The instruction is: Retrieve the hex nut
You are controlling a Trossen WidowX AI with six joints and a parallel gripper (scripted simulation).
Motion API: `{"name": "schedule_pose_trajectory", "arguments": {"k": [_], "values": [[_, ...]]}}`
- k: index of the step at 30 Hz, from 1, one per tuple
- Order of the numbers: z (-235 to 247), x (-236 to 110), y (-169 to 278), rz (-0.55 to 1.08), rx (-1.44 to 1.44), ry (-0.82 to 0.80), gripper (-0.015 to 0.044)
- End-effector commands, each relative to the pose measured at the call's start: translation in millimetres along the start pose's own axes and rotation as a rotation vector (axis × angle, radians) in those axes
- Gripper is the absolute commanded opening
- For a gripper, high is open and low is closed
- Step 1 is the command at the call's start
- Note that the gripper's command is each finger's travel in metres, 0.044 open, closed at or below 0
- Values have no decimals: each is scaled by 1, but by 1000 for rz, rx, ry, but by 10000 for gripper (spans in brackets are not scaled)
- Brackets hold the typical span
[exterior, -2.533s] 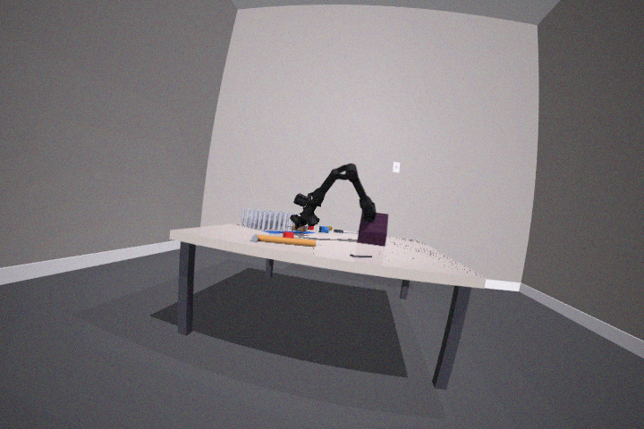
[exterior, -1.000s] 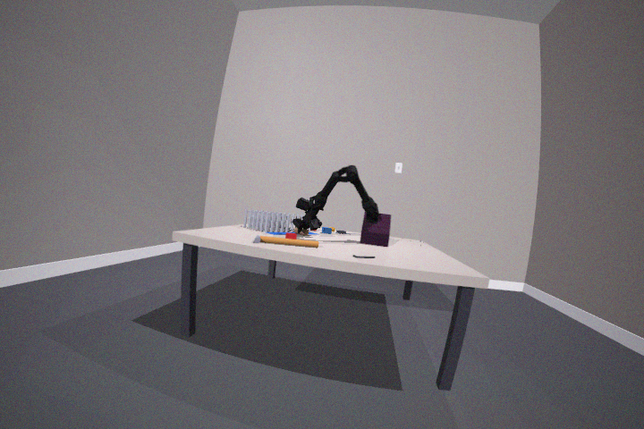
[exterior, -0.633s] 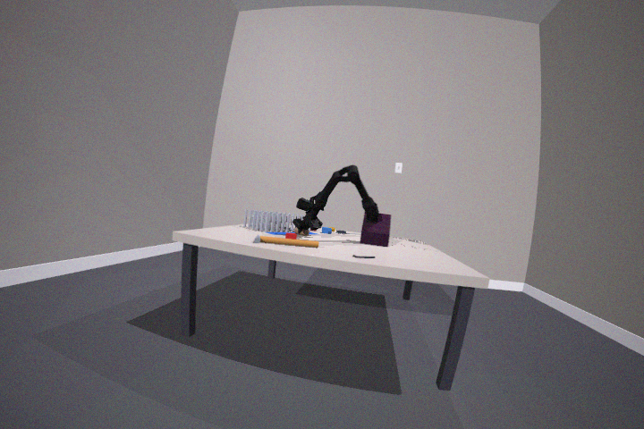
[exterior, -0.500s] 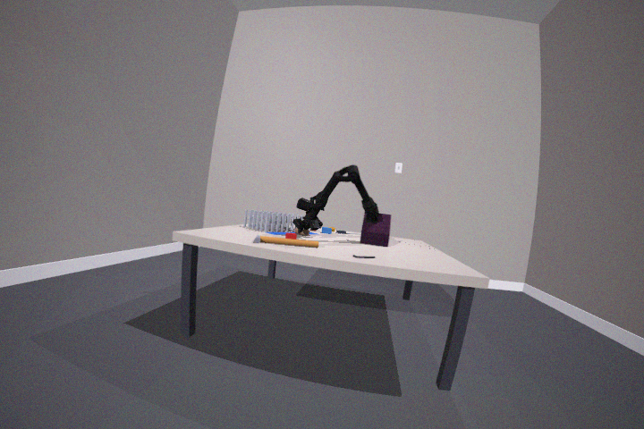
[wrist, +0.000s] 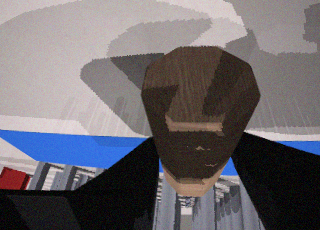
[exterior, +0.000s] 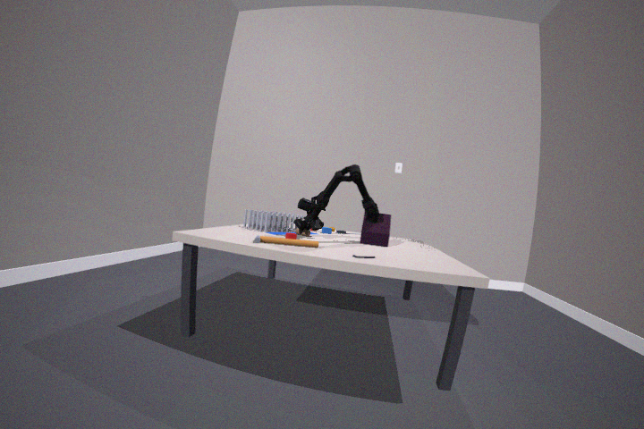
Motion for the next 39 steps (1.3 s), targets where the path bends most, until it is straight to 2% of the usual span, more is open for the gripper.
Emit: {"name": "schedule_pose_trajectory", "arguments": {"k": [1,39], "values": [[1,-4,-4,-4,3,2,0],[6,-19,-26,-6,5,0,0]]}}
Point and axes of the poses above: the point midway between the two fingers, 35 mm back from their tips, its own x axis out along the fingers, its own z axis across the jaws, y = z × x, the point moved 9 cm from there along -x, back along the fingers, and after that the axes turned 12 degrees about x, right-handed, at the moved point
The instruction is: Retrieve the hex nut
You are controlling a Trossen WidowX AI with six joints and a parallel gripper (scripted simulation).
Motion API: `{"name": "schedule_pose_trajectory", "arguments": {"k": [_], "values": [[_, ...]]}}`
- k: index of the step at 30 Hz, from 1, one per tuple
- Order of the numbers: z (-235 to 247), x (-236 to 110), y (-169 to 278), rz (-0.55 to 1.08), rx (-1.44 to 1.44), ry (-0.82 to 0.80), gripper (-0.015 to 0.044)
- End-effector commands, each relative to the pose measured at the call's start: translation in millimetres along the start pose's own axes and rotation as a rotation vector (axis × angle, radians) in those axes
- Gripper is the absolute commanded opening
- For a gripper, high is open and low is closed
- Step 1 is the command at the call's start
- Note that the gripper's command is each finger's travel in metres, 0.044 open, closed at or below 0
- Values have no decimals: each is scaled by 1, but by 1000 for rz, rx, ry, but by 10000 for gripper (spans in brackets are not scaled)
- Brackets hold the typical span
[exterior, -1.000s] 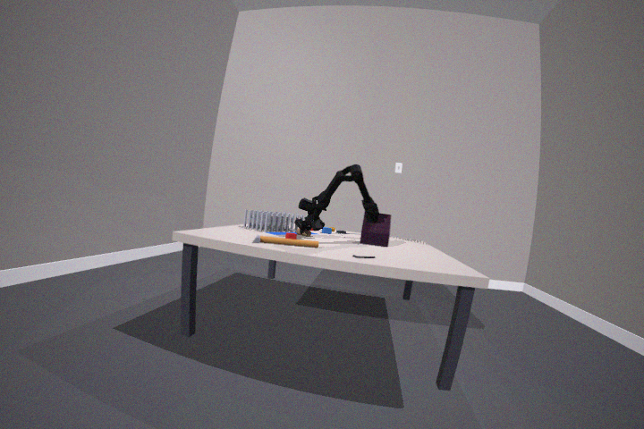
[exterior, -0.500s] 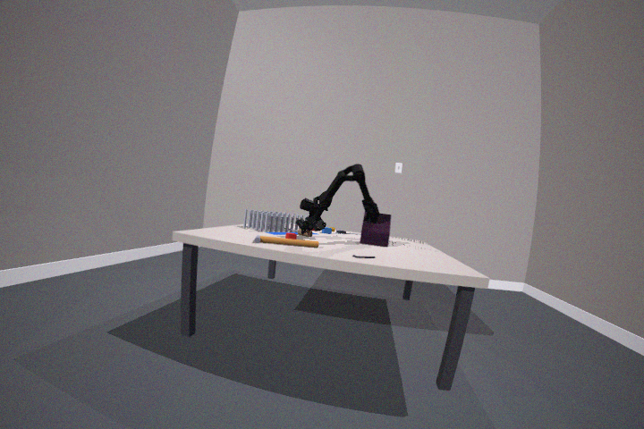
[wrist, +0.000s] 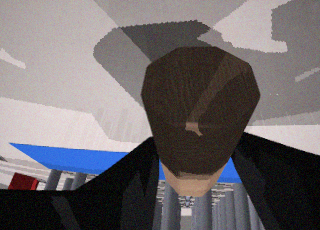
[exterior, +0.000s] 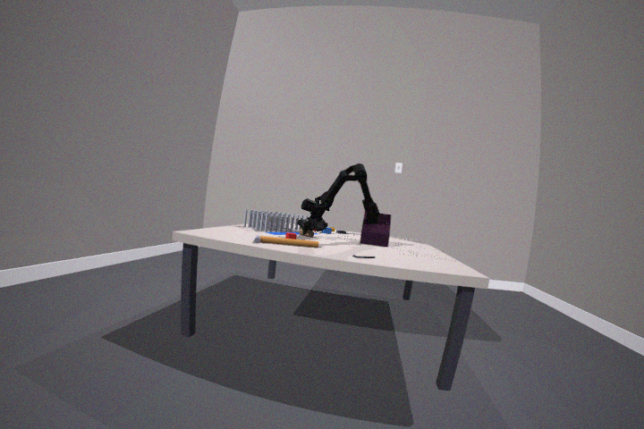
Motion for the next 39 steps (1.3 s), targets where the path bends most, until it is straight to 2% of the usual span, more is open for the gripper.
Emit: {"name": "schedule_pose_trajectory", "arguments": {"k": [1,39], "values": [[1,-3,-4,-3,3,1,0],[6,-19,-26,-5,4,1,0]]}}
Point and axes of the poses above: the point midway between the two fingers, 35 mm back from their tips, its own x axis out along the fingers, its own z axis across the jaws, y = z × x, the point moved 9 cm from there along -x, back along the fingers, and after that the axes turned 12 degrees about x, right-handed, at the moved point
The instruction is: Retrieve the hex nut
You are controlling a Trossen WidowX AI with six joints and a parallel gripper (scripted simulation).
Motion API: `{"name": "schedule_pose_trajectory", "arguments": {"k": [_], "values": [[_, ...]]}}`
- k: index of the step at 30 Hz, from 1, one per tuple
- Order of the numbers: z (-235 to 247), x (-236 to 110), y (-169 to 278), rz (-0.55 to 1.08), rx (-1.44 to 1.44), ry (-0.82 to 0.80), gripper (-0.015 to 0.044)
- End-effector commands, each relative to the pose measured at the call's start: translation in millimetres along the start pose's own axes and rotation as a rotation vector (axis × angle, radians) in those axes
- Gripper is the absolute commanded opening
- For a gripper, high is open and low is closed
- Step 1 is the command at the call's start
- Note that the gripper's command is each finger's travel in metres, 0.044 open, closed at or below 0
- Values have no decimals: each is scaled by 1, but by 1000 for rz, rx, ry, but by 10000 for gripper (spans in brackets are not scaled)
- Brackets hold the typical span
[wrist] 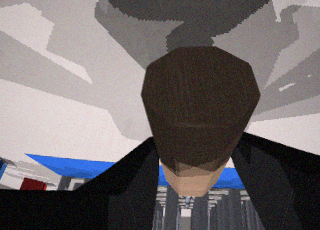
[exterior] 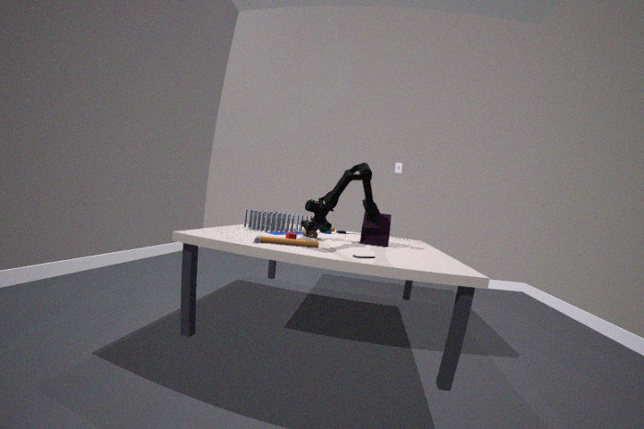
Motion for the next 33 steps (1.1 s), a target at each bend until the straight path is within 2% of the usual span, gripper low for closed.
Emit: {"name": "schedule_pose_trajectory", "arguments": {"k": [1,33], "values": [[1,-3,-4,-3,2,1,0],[5,-16,-22,-5,3,1,0]]}}
Point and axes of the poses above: the point midway between the two fingers, 35 mm back from their tips, its own x axis out along the fingers, its own z axis across the jaws, y = z × x, the point moved 9 cm from there along -x, back along the fingers, and after that the axes turned 12 degrees about x, right-handed, at the moved point
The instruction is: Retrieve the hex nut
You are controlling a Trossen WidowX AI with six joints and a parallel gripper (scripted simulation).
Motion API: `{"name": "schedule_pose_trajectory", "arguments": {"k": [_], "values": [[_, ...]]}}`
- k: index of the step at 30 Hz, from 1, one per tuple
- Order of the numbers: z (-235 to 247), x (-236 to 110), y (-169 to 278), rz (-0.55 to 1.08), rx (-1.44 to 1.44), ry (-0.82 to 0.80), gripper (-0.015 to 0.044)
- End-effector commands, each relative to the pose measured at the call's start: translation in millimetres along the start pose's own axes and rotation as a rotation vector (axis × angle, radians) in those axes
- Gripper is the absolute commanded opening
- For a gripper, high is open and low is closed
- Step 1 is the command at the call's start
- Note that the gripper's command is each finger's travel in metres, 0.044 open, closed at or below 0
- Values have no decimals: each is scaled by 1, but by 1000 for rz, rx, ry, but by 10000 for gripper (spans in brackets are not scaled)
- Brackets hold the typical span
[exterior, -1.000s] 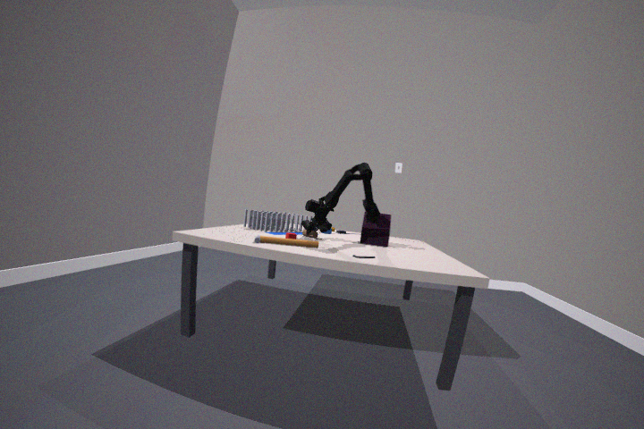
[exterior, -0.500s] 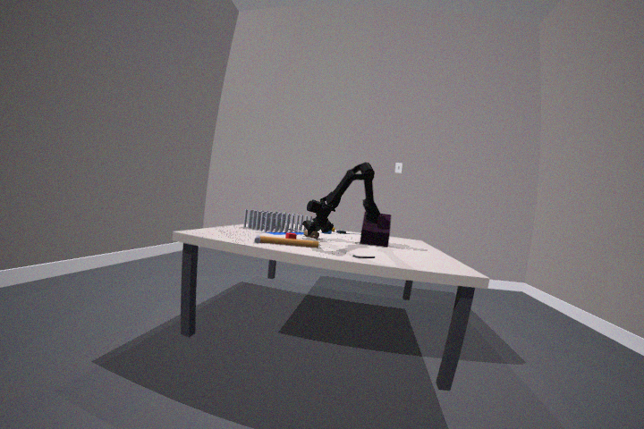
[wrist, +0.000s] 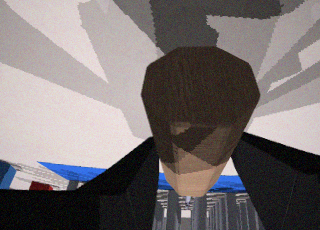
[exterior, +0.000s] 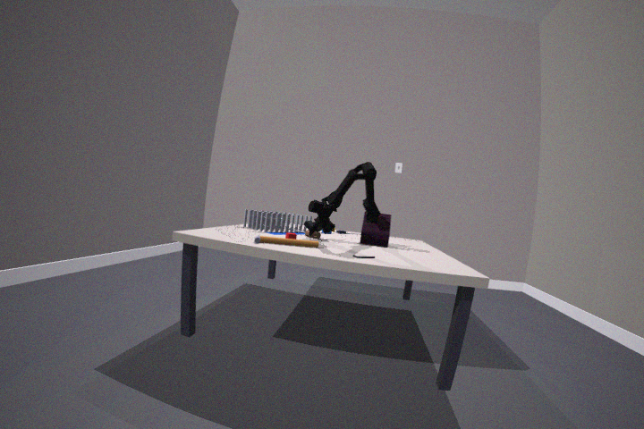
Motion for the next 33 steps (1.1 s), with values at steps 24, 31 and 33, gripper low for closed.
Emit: {"name": "schedule_pose_trajectory", "arguments": {"k": [24,31,33], "values": [[4,-13,-17,-4,3,1,0],[5,-16,-21,-5,3,1,0],[5,-17,-23,-5,3,1,0]]}}
Point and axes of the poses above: the point midway between the two fingers, 35 mm back from their tips, its own x axis out along the fingers, its own z axis across the jaws, y = z × x, the point moved 9 cm from there along -x, back along the fingers, and after that the axes turned 12 degrees about x, right-handed, at the moved point
